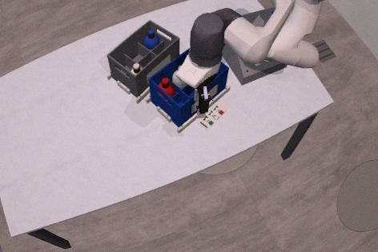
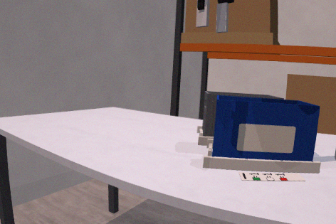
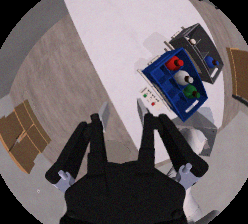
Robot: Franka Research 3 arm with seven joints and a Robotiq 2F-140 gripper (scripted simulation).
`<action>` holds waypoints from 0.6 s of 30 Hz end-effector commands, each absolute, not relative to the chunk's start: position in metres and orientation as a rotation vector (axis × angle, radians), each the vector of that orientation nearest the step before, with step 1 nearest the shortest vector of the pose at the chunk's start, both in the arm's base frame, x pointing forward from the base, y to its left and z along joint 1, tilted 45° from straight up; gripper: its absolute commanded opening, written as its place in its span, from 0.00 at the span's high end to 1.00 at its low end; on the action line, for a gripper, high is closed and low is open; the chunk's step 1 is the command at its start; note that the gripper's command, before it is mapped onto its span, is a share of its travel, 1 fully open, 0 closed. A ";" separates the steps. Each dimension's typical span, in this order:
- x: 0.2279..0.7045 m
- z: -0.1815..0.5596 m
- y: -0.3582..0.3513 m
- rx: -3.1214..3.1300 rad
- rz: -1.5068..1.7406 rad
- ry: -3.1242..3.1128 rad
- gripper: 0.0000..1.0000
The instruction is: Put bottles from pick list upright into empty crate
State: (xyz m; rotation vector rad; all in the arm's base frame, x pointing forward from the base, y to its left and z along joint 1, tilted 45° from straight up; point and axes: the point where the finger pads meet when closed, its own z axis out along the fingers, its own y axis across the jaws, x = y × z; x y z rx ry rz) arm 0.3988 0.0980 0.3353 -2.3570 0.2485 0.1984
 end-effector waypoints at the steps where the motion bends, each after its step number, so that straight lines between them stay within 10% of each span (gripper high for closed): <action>1: 0.394 0.351 0.105 -2.352 0.228 0.287 0.62; 18: 0.388 0.396 0.124 -2.352 0.228 0.287 0.62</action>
